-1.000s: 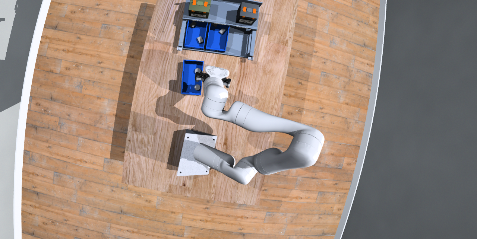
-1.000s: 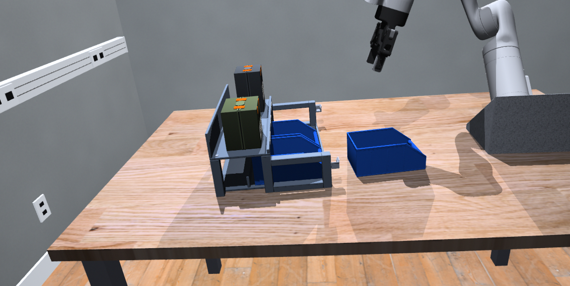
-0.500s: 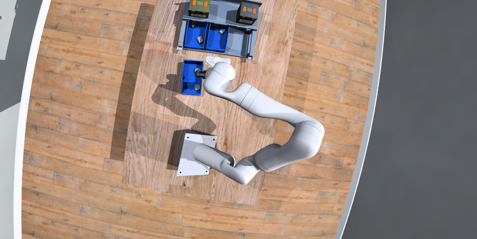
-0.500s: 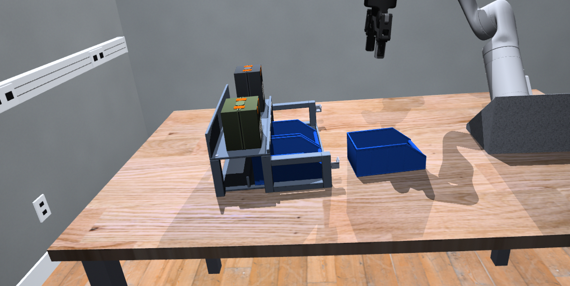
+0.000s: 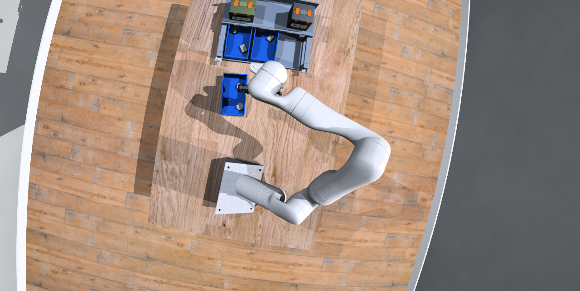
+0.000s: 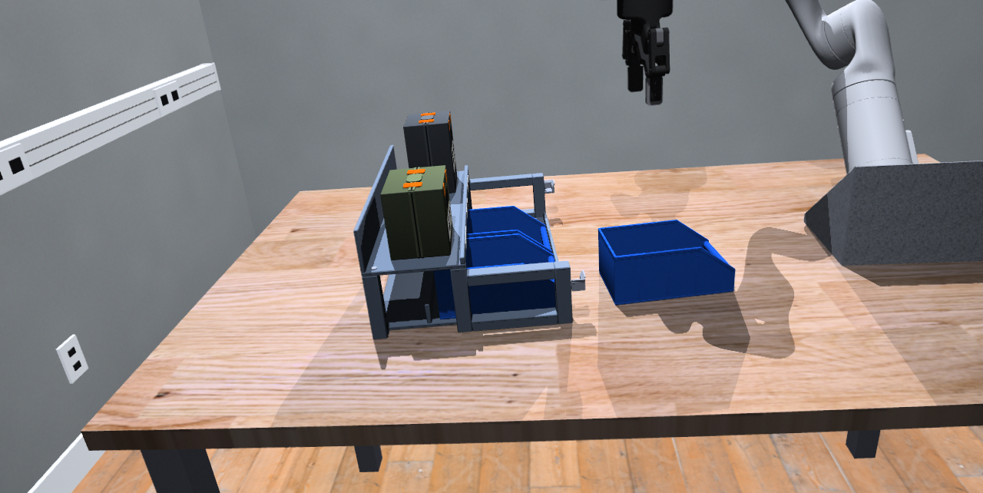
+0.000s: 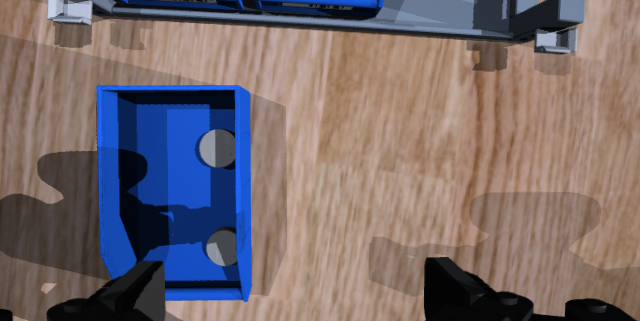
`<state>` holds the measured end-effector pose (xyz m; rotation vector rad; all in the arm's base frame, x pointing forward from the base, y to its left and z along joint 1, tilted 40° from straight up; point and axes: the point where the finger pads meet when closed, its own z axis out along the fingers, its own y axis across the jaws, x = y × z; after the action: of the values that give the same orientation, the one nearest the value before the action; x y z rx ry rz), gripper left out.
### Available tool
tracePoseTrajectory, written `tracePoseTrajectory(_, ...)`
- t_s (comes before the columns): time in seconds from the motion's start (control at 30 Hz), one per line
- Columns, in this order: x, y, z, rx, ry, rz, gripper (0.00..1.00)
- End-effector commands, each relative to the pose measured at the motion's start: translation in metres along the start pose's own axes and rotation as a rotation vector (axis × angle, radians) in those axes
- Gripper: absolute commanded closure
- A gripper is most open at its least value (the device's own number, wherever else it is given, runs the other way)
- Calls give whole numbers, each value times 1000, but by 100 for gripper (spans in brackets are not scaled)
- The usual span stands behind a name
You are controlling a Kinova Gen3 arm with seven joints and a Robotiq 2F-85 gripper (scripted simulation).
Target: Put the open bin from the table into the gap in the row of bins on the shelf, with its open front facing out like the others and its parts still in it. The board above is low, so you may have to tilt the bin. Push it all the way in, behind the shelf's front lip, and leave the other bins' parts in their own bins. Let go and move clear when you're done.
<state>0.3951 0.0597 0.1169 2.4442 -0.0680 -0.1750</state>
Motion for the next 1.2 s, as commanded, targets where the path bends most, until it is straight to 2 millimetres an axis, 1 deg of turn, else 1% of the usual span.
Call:
tracePoseTrajectory(0.0, 0, 0, 0, 0, -1, 0, 0)
tracePoseTrajectory(0.1, 0, 0, 0, 0, -1, 0, 0)
tracePoseTrajectory(0.27, 1, -50, 0, 0, -1, 0, 0)
tracePoseTrajectory(0.67, 1, -50, 0, 0, -1, 0, 0)
tracePoseTrajectory(0.83, 1, -105, 0, 1, -1, 0, 0)
tracePoseTrajectory(1.17, 1, -105, 0, 1, -1, 0, 0)
